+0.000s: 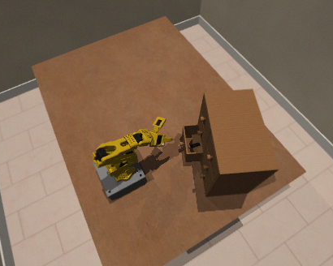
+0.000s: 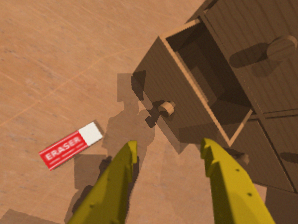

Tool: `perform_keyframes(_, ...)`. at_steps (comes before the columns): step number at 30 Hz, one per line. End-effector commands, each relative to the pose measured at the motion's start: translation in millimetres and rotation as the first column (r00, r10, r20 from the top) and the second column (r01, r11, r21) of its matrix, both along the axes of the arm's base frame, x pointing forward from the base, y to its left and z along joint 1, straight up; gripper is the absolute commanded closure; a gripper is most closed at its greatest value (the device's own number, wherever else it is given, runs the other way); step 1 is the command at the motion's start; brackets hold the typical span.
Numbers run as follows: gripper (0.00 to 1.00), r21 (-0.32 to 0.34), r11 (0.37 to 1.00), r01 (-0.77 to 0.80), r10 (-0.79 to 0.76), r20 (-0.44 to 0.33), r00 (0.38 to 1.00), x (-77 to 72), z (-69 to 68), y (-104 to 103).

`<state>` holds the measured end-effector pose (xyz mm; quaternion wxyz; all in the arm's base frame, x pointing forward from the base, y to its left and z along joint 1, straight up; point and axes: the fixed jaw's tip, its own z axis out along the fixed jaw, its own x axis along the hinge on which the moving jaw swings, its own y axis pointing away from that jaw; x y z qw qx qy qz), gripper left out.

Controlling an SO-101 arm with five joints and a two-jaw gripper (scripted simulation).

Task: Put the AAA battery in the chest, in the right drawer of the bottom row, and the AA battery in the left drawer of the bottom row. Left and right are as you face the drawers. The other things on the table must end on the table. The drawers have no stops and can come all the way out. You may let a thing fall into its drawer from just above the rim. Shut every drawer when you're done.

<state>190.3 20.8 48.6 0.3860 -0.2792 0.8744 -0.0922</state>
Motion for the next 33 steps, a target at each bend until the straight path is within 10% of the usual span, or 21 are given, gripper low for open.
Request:
perform_keyframes(1,0.77,0.069,0.997,0.046,-0.047,0.013,0.999,-1.0,-0.7,3.3)
perform_keyframes(23,0.78,0.431,0.852,0.297,-0.316,-0.029,0.948,-2.2,-1.2,11.7)
perform_keyframes(33,0.78,0.439,0.847,0.3,-0.32,-0.028,0.947,-1.9,-0.6,11.9)
